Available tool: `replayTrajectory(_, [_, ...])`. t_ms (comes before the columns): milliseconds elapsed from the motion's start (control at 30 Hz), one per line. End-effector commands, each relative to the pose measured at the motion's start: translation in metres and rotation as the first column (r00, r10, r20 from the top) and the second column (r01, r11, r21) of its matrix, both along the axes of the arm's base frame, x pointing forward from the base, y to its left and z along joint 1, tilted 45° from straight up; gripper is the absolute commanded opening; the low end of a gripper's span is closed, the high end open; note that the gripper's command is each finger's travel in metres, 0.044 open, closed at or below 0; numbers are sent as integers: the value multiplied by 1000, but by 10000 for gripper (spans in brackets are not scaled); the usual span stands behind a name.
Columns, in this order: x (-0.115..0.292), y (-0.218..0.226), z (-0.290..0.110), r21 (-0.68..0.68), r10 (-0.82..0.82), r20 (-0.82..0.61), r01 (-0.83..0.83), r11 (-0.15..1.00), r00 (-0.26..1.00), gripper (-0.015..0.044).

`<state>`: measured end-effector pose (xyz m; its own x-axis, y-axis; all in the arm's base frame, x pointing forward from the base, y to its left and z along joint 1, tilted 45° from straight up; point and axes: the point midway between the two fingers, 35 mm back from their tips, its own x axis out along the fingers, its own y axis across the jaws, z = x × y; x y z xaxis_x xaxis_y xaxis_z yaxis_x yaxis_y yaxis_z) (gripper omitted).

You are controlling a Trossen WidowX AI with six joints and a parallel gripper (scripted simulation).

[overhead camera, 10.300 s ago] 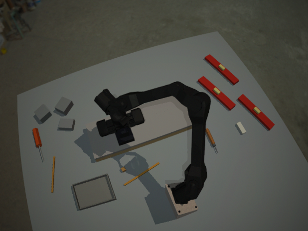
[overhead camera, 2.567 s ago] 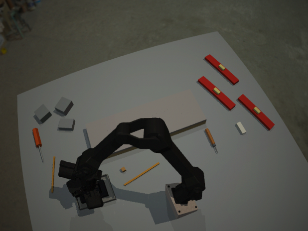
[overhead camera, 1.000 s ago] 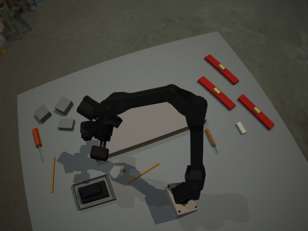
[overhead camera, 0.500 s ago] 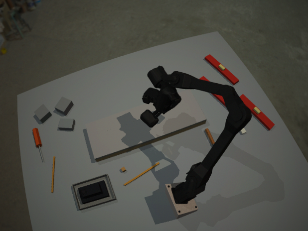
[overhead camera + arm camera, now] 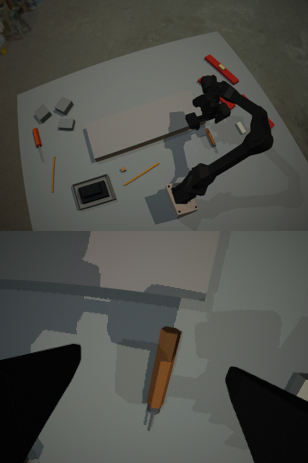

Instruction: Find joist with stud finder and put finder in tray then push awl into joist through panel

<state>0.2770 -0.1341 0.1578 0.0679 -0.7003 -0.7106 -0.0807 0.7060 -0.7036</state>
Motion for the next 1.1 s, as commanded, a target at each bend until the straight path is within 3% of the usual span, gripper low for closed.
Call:
replayTrajectory(0, [-5,-3,1,-9,-12,-2,12,1000,1000,440])
replayTrajectory(1067, [-4,-35,-19,-9,-13,-2,13,1000,1000,440])
